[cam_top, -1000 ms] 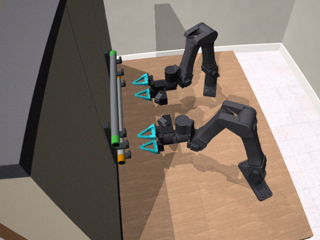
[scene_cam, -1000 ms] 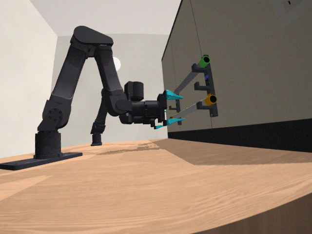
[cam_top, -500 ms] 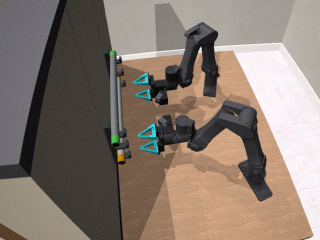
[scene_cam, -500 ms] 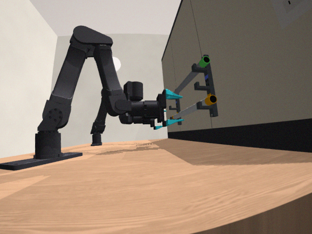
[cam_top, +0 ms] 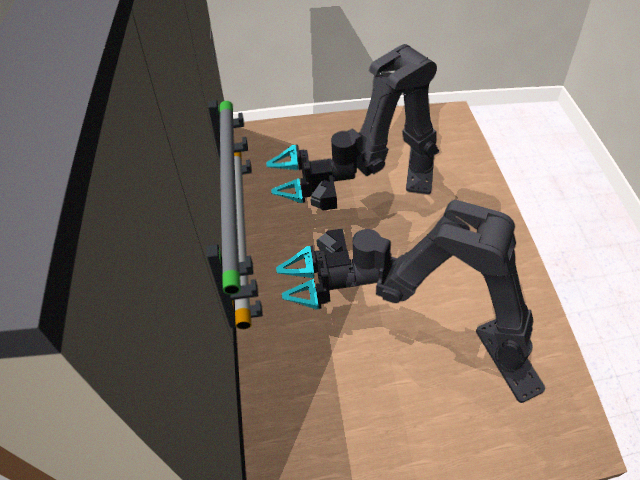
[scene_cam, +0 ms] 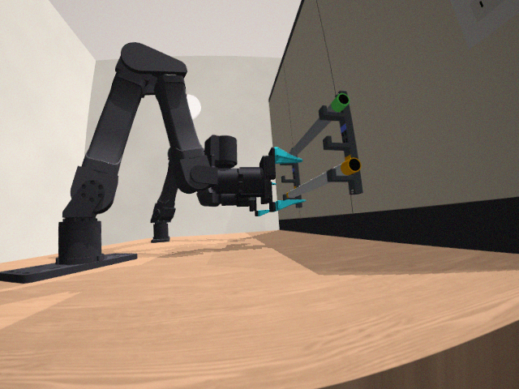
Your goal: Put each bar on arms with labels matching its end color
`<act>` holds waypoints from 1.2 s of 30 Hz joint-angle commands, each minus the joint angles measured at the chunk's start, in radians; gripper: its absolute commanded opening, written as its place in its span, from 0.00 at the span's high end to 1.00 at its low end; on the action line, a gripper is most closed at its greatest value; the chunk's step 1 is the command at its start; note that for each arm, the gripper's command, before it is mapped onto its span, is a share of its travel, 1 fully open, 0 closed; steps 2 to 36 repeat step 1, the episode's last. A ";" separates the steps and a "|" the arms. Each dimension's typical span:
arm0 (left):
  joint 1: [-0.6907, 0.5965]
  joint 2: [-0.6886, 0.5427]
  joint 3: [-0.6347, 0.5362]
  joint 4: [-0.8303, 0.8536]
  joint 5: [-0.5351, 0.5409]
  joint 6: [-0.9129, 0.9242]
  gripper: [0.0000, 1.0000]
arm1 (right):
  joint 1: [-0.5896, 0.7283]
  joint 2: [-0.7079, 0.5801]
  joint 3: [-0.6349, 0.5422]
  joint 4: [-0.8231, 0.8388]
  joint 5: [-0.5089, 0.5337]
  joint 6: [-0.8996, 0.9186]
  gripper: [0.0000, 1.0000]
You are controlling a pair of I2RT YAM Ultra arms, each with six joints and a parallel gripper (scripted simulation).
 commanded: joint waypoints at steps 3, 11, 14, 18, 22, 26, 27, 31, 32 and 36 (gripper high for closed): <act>-0.011 -0.032 -0.015 0.024 -0.006 -0.004 0.00 | 0.012 -0.031 -0.010 0.020 0.007 0.002 0.00; -0.011 -0.032 -0.015 0.024 -0.006 -0.004 0.00 | 0.012 -0.031 -0.010 0.020 0.007 0.002 0.00; -0.011 -0.032 -0.015 0.024 -0.006 -0.004 0.00 | 0.012 -0.031 -0.010 0.020 0.007 0.002 0.00; -0.011 -0.032 -0.015 0.024 -0.006 -0.004 0.00 | 0.012 -0.031 -0.010 0.020 0.007 0.002 0.00; -0.011 -0.032 -0.015 0.024 -0.006 -0.004 0.00 | 0.012 -0.031 -0.010 0.020 0.007 0.002 0.00; -0.011 -0.032 -0.015 0.024 -0.006 -0.004 0.00 | 0.012 -0.031 -0.010 0.020 0.007 0.002 0.00; -0.011 -0.032 -0.015 0.024 -0.006 -0.004 0.00 | 0.012 -0.031 -0.010 0.020 0.007 0.002 0.00; -0.011 -0.032 -0.015 0.024 -0.006 -0.004 0.00 | 0.012 -0.031 -0.010 0.020 0.007 0.002 0.00; -0.011 -0.032 -0.015 0.024 -0.006 -0.004 0.00 | 0.012 -0.031 -0.010 0.020 0.007 0.002 0.00; -0.011 -0.032 -0.015 0.024 -0.006 -0.004 0.00 | 0.012 -0.031 -0.010 0.020 0.007 0.002 0.00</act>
